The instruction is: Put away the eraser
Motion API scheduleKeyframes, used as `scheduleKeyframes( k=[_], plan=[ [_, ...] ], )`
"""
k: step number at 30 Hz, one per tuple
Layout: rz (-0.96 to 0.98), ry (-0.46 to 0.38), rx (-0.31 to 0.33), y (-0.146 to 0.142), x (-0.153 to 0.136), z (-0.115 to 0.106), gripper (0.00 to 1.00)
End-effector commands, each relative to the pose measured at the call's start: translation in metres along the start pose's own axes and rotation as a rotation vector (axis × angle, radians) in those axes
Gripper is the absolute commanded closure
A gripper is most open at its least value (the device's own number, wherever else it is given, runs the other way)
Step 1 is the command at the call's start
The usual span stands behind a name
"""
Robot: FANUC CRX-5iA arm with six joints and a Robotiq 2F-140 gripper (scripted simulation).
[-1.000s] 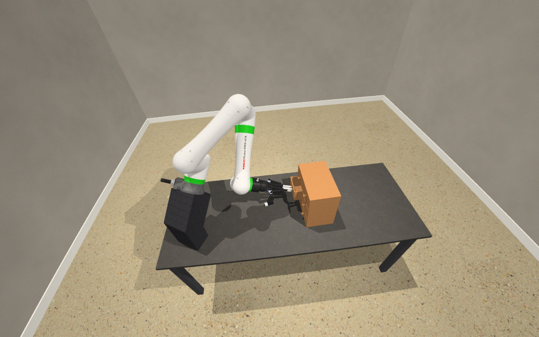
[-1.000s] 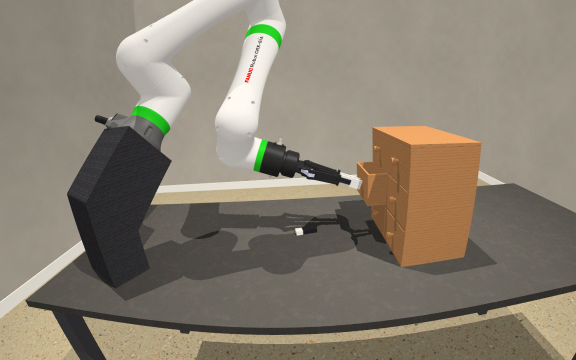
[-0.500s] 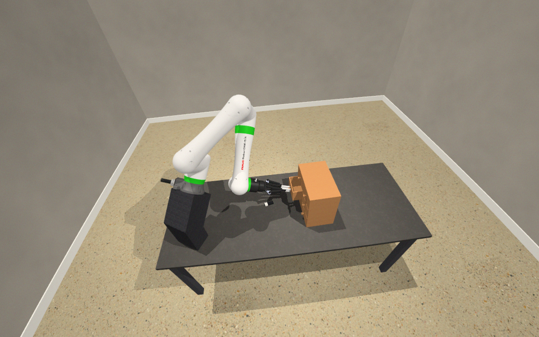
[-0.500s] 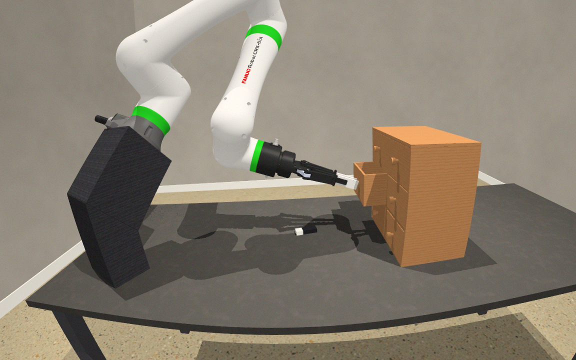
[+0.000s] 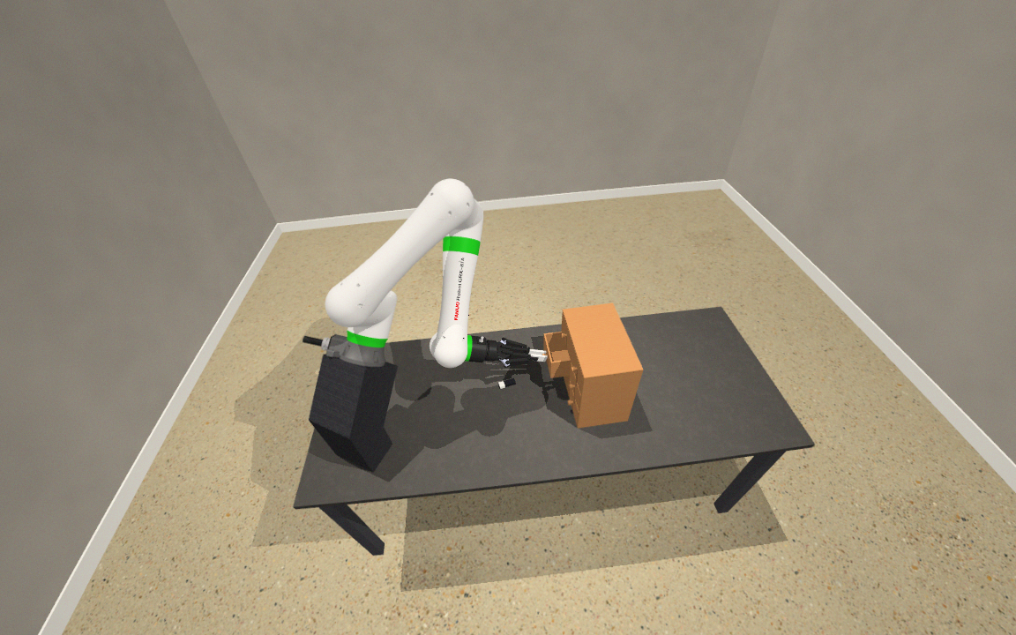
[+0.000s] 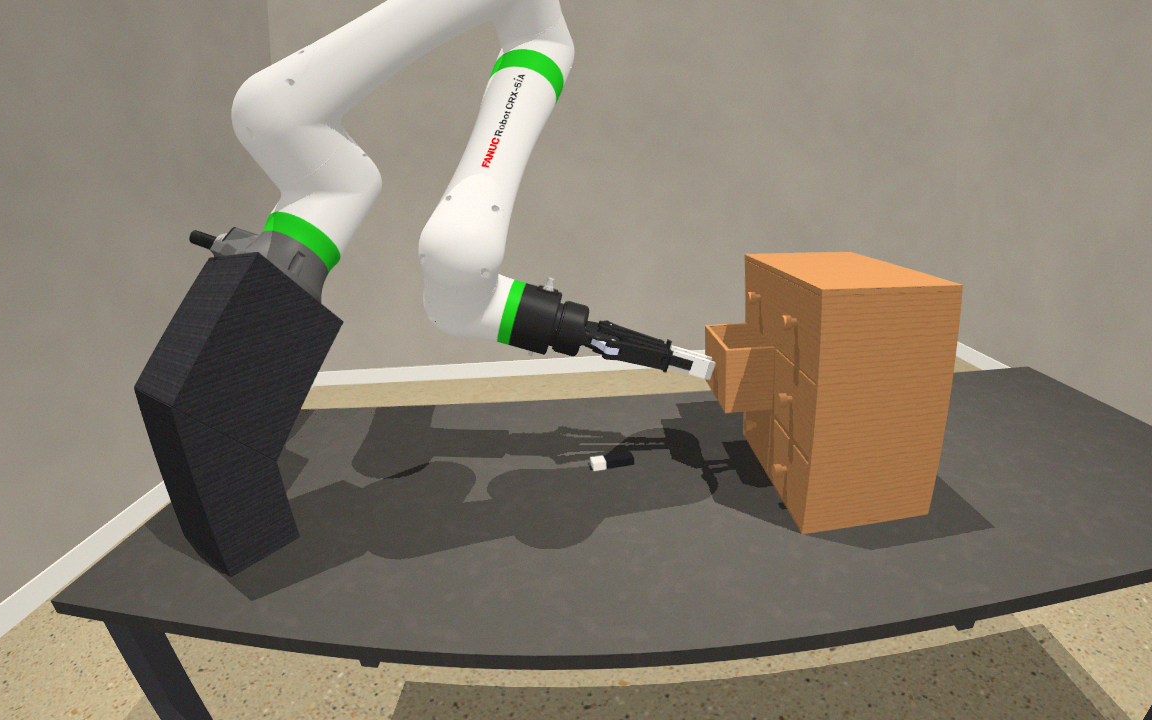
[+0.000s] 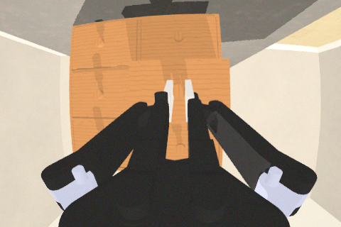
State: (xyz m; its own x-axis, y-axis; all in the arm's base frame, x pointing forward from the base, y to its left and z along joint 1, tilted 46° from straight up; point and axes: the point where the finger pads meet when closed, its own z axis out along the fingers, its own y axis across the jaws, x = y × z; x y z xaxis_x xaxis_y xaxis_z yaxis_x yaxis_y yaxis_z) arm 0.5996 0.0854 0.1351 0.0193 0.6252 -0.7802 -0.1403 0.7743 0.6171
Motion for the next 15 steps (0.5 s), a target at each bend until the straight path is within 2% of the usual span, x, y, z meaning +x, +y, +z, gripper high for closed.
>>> scheduleKeyframes(
  k=[1,12,15],
  plan=[
    [0.0,0.0,0.0,-0.0001,0.0,-0.0001,0.92],
    [0.0,0.0,0.0,-0.0001,0.0,-0.0001,0.92],
    [0.0,0.0,0.0,-0.0001,0.0,-0.0001,0.87]
  ],
)
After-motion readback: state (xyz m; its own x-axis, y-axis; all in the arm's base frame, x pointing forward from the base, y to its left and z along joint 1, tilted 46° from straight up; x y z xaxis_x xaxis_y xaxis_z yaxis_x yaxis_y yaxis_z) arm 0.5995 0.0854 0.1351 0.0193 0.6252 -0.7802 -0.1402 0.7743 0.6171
